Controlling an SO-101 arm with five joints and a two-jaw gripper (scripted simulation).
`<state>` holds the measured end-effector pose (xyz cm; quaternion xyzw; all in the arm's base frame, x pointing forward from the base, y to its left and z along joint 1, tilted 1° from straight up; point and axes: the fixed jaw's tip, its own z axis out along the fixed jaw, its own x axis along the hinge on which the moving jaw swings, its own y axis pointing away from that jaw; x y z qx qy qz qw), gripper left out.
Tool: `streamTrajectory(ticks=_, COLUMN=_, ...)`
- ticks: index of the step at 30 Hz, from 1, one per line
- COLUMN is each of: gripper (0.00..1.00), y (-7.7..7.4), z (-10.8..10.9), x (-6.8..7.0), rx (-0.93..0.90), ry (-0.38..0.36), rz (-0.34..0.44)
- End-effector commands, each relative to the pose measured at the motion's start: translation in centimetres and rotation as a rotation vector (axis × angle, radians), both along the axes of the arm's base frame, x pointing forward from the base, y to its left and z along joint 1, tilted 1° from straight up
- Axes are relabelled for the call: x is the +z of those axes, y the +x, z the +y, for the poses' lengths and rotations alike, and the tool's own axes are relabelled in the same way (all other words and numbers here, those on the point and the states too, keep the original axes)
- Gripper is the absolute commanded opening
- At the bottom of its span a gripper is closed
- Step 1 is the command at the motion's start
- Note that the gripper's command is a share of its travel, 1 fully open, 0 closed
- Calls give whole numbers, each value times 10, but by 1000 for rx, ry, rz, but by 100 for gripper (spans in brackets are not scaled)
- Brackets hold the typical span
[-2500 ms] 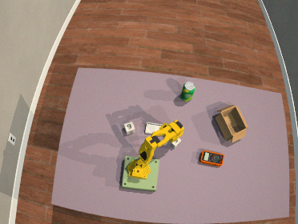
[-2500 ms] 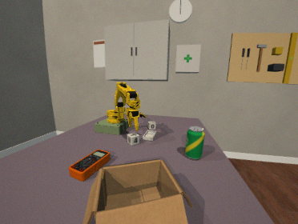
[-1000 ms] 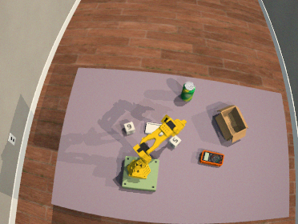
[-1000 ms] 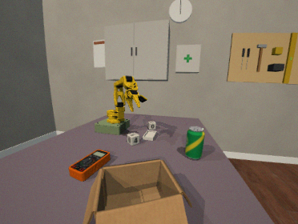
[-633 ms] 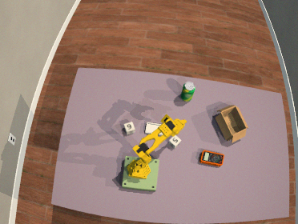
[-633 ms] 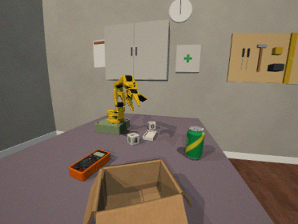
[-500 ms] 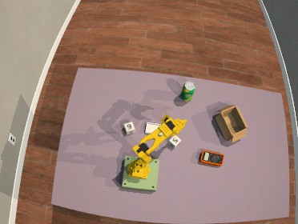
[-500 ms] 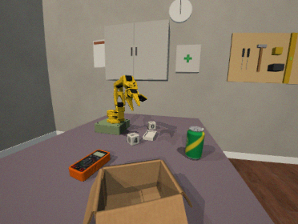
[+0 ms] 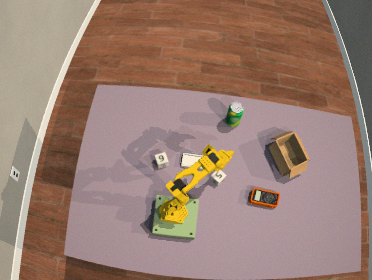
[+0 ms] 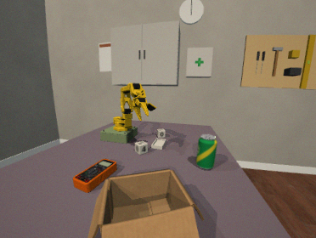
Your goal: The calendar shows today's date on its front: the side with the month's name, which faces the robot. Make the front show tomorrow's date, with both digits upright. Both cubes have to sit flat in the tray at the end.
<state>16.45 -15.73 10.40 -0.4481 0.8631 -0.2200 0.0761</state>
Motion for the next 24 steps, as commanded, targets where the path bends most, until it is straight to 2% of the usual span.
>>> streamTrajectory(ticks=1, gripper=35, y=-1, z=-1, x=-5, rx=1, ry=-3, rz=1)
streamTrajectory(ticks=14, gripper=35, y=-1, z=-2, x=-10, rx=1, ry=9, rz=15)
streamTrajectory(ticks=18, gripper=35, y=-3, z=0, x=-22, rx=1, ry=53, rz=61)
streamTrajectory(ticks=24, gripper=35, y=-9, z=6, x=-55, rx=1, ry=170, rz=182)
